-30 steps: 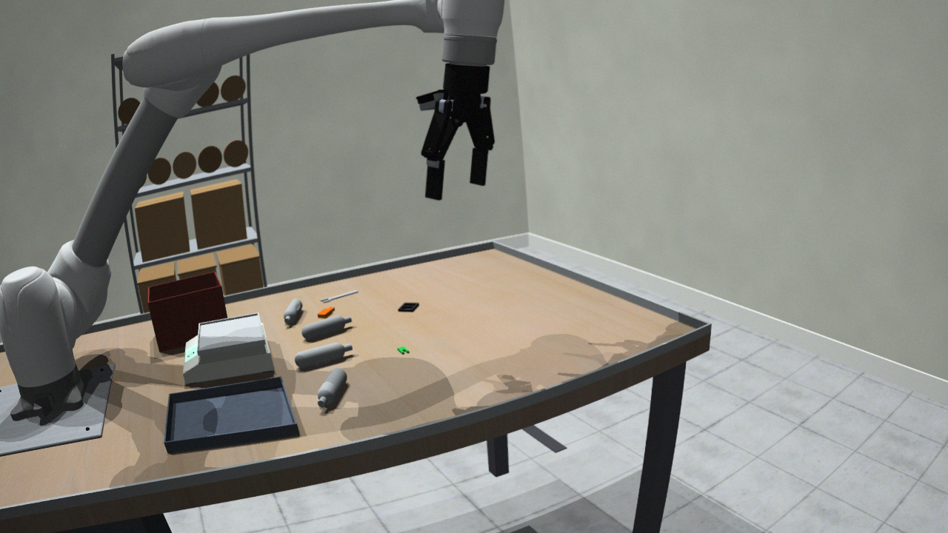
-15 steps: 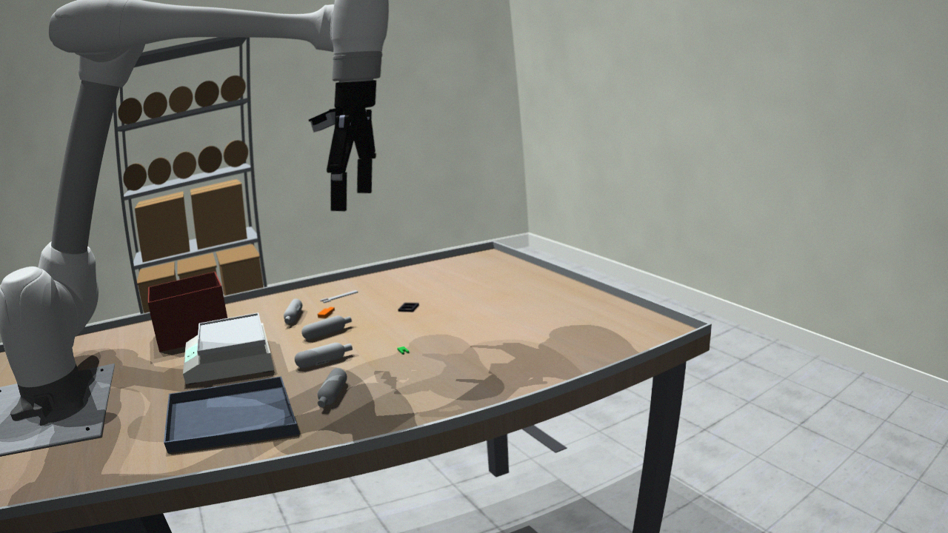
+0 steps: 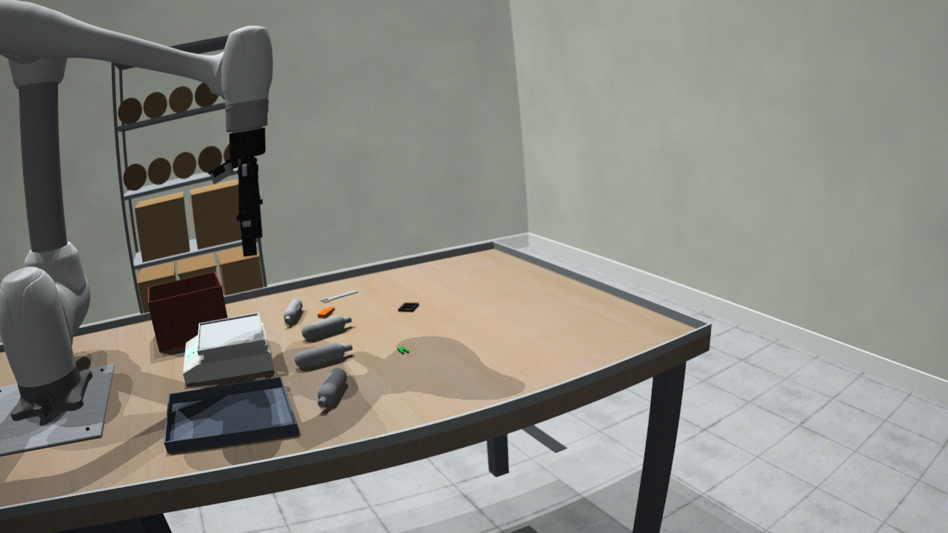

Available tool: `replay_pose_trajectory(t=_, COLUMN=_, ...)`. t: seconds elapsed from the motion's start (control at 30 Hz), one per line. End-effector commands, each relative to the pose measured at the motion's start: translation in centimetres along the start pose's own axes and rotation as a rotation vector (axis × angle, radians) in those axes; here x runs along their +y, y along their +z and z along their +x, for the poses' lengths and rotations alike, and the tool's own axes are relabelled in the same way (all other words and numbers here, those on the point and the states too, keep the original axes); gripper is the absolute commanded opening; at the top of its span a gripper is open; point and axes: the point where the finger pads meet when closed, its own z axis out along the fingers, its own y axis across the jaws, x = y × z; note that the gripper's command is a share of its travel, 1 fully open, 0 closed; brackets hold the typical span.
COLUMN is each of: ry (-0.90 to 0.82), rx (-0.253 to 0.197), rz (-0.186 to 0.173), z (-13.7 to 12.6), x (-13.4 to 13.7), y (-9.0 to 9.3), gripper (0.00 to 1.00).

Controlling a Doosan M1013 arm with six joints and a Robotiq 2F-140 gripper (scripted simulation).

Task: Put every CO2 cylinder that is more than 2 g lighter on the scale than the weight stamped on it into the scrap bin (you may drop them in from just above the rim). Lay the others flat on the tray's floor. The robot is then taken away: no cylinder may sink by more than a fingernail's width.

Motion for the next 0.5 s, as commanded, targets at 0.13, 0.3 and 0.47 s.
replay_pose_trajectory(t=0.13, ry=-0.134, rx=-0.032, rz=0.009, z=8.1, x=0.2, y=3.2, gripper=1.0)
replay_pose_trajectory(t=0.3, ry=-0.158, rx=-0.032, rz=0.01, z=8.3, x=0.5, y=3.4, gripper=0.41)
replay_pose_trajectory(t=0.47, ry=-0.502, rx=-0.031, rz=0.016, z=3.1, x=6.8, y=2.6, gripper=0.41)
